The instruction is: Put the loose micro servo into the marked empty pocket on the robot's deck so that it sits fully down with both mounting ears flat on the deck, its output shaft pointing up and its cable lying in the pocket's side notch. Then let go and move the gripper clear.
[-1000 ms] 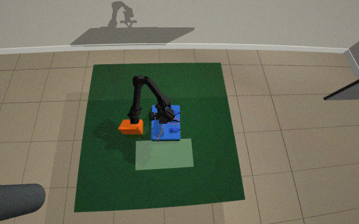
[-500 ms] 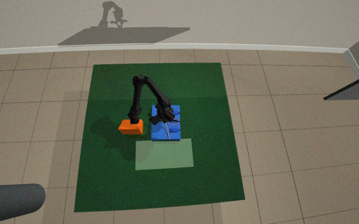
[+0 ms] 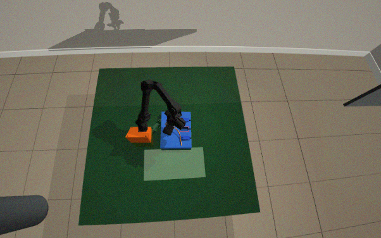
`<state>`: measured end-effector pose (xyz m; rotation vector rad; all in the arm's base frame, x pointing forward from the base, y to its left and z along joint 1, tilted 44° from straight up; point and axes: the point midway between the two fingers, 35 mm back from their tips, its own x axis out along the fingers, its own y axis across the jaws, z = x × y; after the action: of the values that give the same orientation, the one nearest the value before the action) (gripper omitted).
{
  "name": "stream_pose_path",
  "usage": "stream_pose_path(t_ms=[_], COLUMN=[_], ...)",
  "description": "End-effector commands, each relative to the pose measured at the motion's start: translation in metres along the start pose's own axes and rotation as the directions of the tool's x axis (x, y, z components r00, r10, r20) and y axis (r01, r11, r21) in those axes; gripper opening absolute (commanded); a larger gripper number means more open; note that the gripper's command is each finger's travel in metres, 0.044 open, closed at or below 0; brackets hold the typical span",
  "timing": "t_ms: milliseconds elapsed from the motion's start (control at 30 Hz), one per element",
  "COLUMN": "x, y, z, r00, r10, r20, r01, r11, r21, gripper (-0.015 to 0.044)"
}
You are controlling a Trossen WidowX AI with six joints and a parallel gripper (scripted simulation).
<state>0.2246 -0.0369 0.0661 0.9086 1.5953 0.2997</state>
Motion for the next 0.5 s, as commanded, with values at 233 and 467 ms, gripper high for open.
stream_pose_path(t_ms=[233,467], x=[-0.0017,-0.0017], y=[-0.0005,-0.0005], z=[0.0017,0.0017], r00=[1.0,1.0], r10=[-0.006,-0.006], r20=[0.006,0.006], r01=[0.007,0.007], r11=[0.927,0.925], r21=[-0.374,-0.379], gripper=[0.0,0.0])
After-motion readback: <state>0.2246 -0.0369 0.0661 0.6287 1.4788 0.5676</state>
